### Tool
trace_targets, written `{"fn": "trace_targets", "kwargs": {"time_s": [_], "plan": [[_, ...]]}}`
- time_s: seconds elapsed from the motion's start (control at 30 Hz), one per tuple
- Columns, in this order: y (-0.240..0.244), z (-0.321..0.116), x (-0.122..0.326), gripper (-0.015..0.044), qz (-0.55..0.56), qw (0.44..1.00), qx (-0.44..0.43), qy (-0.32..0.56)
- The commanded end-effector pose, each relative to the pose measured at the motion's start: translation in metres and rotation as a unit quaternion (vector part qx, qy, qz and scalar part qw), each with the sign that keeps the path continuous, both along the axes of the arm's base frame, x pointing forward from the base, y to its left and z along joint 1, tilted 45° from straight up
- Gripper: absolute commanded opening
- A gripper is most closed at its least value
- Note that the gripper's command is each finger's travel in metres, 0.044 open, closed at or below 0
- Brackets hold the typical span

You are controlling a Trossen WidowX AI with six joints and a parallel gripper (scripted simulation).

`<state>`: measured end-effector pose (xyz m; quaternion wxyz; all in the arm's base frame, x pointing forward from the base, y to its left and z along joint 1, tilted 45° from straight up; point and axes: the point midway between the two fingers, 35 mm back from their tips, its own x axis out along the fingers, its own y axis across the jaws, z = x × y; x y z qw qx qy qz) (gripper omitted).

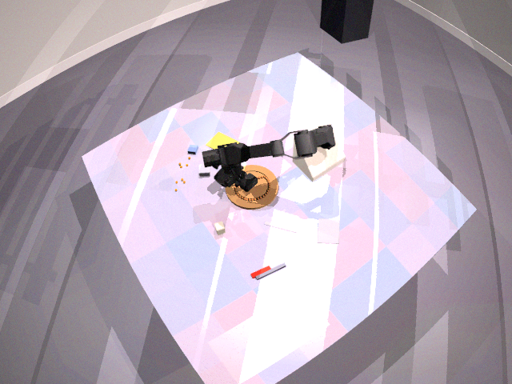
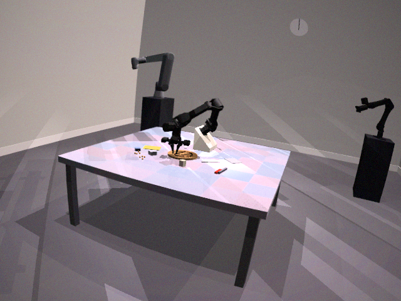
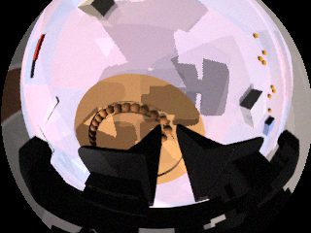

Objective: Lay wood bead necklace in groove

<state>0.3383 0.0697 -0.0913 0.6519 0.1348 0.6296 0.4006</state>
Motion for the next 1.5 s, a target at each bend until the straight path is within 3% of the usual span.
{"fn": "trace_targets", "kwargs": {"time_s": [0.0, 1.47], "plan": [[-0.0001, 0.0002, 0.0002, 0.0000, 0.000, 1.000, 0.000, 0.000], [-0.0040, 0.0043, -0.0008, 0.0000, -0.001, 1.000, 0.002, 0.004]]}}
